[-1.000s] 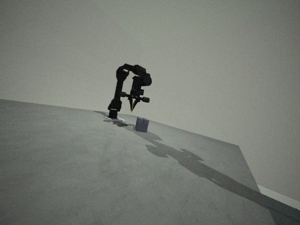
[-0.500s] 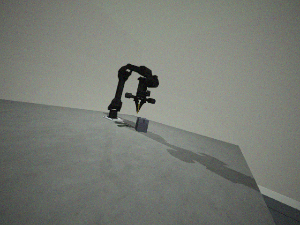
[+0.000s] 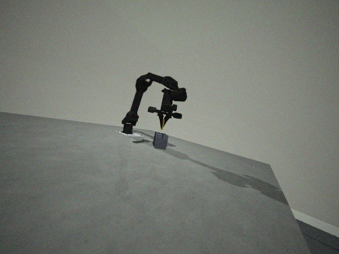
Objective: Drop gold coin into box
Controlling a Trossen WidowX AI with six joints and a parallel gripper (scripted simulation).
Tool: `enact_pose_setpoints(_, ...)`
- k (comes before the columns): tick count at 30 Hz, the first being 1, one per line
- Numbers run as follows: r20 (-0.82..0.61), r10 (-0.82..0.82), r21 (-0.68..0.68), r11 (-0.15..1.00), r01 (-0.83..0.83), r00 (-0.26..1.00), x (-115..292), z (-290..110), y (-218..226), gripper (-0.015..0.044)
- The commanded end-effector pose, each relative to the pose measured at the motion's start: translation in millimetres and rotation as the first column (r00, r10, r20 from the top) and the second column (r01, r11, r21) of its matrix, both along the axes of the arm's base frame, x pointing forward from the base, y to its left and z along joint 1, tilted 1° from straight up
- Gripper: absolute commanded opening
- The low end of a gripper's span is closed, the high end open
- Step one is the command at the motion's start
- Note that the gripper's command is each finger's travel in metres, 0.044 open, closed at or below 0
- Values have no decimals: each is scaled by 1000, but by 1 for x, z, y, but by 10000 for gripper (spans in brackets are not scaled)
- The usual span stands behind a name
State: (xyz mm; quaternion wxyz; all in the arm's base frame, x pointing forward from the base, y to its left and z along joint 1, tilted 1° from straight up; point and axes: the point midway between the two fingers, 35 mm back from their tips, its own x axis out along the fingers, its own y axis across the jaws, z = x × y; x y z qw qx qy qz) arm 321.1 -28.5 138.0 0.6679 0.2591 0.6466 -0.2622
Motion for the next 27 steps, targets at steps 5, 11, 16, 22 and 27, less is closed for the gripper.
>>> enact_pose_setpoints(5, 0, 0, 0, 1000, 0, 1000, 0, 0, 0, 0)
enact_pose_setpoints(11, 0, 0, 0, 1000, 0, 1000, 0, 0, 0, 0)
enact_pose_setpoints(16, 0, -2, 0, 1000, 2, 1000, 2, 0, 2, 0)
enact_pose_setpoints(22, 0, -10, 1, 1000, 10, 1000, 5, -2, 5, 0)
enact_pose_setpoints(27, 0, -5, 0, 1000, 5, 1000, 3, -1, 4, 0)
